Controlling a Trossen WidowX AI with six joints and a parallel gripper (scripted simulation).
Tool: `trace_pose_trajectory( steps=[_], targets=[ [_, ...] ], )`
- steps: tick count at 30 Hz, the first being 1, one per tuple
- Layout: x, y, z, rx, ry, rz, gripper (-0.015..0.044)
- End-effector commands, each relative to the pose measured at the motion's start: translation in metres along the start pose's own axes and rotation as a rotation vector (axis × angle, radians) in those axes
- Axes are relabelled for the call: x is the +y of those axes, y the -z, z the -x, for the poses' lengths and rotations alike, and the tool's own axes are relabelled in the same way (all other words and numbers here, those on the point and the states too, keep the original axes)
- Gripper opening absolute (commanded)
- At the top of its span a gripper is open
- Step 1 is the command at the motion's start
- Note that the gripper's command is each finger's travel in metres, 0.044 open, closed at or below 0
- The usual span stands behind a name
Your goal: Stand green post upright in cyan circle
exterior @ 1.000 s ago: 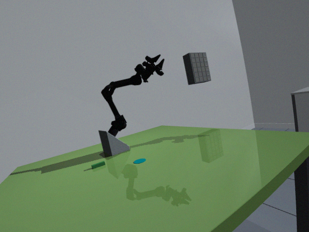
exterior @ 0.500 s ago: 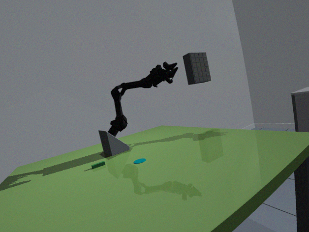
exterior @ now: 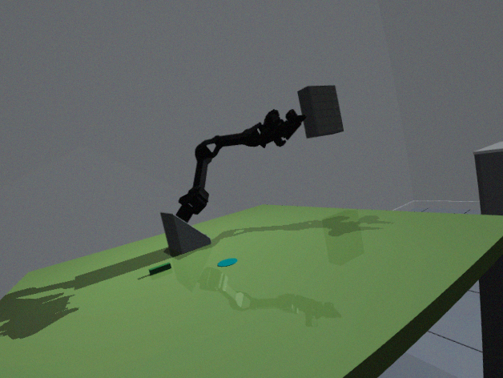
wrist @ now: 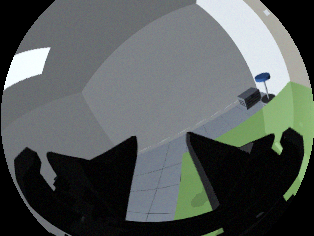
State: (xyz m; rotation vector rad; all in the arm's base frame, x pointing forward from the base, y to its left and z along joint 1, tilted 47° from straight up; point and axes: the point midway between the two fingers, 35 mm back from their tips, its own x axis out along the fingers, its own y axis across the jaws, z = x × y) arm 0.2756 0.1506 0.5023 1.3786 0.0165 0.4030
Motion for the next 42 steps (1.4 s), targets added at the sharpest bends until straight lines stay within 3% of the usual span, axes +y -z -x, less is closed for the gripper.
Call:
trace_pose_trajectory(
  steps=[1,11,21,31,42],
  targets=[
    [-0.038,0.002,-0.022,0.010,0.110,0.090,0.0233],
    [-0.134,-0.010,-0.059,0.043,0.385,0.250,0.0233],
    [-0.235,-0.037,-0.071,0.098,0.671,0.339,0.0233],
    [-0.331,-0.071,-0.055,0.175,0.952,0.349,0.0233],
    [-0.424,-0.107,-0.011,0.279,1.235,0.265,0.0233]
  ],
)
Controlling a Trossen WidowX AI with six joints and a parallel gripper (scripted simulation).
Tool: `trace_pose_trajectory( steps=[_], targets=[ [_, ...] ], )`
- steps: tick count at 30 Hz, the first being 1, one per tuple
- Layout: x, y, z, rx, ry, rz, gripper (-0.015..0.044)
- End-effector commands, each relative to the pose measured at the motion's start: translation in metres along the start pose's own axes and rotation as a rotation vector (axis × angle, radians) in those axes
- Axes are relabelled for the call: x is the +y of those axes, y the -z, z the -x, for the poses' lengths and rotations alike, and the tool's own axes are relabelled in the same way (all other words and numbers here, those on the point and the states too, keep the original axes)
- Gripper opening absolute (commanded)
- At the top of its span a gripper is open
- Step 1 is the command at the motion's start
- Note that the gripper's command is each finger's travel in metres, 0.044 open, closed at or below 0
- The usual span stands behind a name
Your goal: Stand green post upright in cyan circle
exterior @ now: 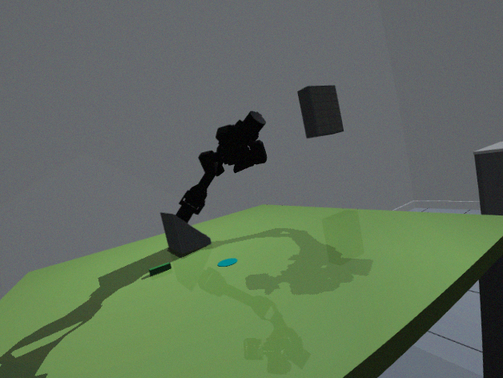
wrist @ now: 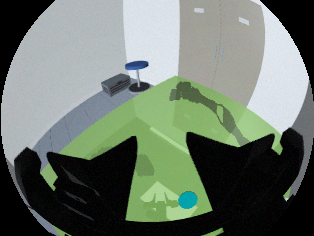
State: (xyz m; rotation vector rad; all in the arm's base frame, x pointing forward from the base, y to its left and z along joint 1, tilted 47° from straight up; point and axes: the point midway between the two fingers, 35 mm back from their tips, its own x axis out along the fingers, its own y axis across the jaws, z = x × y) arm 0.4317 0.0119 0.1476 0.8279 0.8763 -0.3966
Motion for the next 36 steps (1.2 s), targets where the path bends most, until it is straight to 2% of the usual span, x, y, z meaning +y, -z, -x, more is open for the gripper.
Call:
trace_pose_trajectory(
  steps=[1,17,36],
  targets=[
    [-0.034,0.000,-0.021,0.076,0.087,-0.017,0.0233],
    [-0.164,0.017,-0.070,0.404,0.341,-0.167,0.0233],
    [-0.282,0.070,-0.072,0.834,0.439,-0.481,0.0233]
  ],
)
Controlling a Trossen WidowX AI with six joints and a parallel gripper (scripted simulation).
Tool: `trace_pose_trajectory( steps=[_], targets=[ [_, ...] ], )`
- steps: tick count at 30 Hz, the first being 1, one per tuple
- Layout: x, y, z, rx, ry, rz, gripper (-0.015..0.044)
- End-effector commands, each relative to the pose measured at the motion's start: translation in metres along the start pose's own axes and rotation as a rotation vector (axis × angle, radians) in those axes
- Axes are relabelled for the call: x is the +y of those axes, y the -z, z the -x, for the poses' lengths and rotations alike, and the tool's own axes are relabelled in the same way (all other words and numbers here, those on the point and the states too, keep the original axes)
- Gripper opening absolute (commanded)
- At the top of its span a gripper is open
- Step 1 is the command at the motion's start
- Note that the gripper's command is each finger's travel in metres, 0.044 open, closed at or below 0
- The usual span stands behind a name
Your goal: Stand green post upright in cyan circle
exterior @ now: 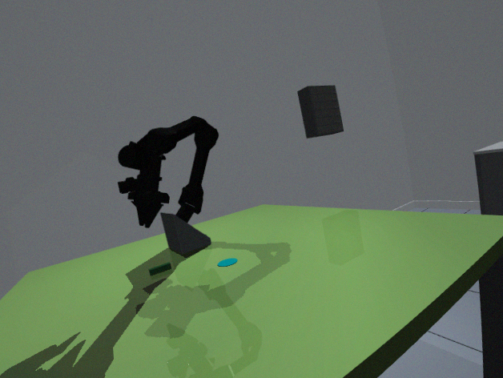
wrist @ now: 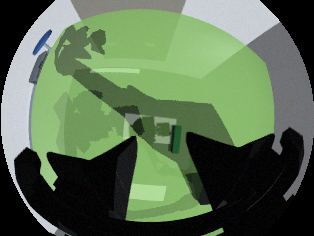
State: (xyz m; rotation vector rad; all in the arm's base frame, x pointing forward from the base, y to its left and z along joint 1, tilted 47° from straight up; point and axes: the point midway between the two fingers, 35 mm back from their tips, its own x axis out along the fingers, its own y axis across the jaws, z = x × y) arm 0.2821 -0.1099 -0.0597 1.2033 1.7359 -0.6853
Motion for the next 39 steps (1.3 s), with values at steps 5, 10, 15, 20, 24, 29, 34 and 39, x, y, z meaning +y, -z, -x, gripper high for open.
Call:
trace_pose_trajectory(
  steps=[5,10,15,20,24,29,34,39],
  targets=[
    [-0.040,0.004,-0.023,0.217,-0.019,-0.108,0.0233],
    [-0.055,0.008,-0.031,0.313,-0.039,-0.158,0.0233],
    [-0.056,0.009,-0.033,0.322,-0.041,-0.163,0.0233],
    [-0.051,0.016,-0.066,0.321,-0.040,-0.157,0.0233],
    [-0.048,0.032,-0.110,0.323,-0.039,-0.150,0.0233],
    [-0.048,0.046,-0.141,0.327,-0.043,-0.159,0.0233],
    [-0.048,0.048,-0.144,0.327,-0.044,-0.161,0.0180],
    [-0.048,0.048,-0.144,0.327,-0.044,-0.161,0.0049]
  ],
)
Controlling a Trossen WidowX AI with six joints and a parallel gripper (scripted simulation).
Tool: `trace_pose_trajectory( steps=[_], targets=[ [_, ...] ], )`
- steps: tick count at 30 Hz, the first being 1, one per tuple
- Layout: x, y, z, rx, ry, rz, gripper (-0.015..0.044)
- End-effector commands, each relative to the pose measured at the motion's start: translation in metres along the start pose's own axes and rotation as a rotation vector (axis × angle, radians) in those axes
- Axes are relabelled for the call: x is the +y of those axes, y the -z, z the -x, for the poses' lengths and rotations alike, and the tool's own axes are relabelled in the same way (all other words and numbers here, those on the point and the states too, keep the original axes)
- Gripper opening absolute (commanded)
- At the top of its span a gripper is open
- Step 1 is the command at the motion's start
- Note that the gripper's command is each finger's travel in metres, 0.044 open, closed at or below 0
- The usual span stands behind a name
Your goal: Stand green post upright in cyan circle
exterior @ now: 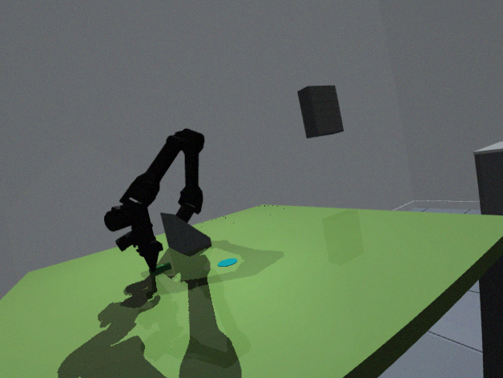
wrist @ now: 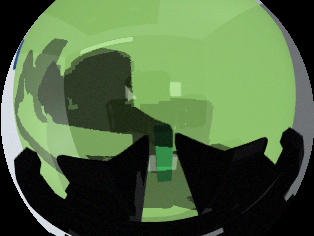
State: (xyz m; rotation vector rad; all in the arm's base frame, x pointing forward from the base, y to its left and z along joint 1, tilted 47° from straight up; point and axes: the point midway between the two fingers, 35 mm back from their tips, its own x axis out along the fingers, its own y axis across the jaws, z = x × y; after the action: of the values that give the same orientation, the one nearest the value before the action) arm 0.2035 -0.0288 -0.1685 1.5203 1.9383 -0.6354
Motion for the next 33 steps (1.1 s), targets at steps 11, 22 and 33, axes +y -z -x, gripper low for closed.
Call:
trace_pose_trajectory(
  steps=[11,22,33],
  targets=[
    [0.001,0.000,0.010,0.004,-0.001,-0.007,0.0023],
    [0.004,-0.003,0.043,0.001,-0.001,-0.008,0.0023],
    [0.003,-0.004,0.077,-0.001,0.000,-0.009,0.0023]
  ],
)
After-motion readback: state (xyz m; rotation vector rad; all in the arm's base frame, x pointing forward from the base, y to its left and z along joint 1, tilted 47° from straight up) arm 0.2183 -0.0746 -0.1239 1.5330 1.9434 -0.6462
